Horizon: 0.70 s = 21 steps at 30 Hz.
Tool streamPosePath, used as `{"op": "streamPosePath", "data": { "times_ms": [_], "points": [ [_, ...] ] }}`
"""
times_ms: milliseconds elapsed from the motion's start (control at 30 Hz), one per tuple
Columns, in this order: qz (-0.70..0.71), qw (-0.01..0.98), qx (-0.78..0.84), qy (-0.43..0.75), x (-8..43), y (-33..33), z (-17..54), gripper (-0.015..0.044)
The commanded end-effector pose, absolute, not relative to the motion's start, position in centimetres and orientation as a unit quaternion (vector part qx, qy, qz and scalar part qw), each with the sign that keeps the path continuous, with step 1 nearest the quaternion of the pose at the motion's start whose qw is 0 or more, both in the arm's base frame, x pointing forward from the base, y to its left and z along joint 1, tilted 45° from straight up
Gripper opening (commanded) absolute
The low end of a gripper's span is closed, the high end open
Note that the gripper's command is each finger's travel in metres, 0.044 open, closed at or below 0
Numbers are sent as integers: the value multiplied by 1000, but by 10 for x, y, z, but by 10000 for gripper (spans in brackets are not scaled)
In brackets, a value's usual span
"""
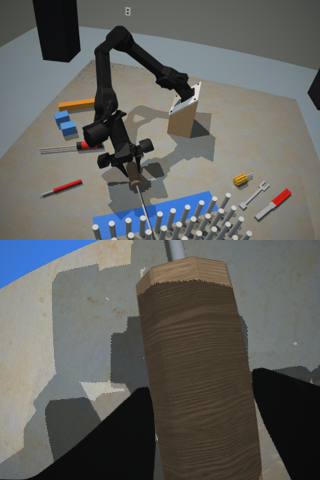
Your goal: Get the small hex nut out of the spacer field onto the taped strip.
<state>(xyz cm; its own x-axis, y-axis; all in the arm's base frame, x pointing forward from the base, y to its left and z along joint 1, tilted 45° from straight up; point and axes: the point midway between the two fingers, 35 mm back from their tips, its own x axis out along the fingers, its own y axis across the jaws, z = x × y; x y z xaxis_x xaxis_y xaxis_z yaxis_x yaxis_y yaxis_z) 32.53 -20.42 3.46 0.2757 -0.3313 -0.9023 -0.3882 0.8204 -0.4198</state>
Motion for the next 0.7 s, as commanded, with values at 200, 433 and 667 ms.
{"op": "streamPosePath", "data": {
  "times_ms": [200,433,667],
  "points": [
    [18,742,-299,599,335,-202,32,0],
    [18,743,-299,599,340,-201,30,0],
    [18,743,-299,599,345,-199,28,0]
  ]
}}
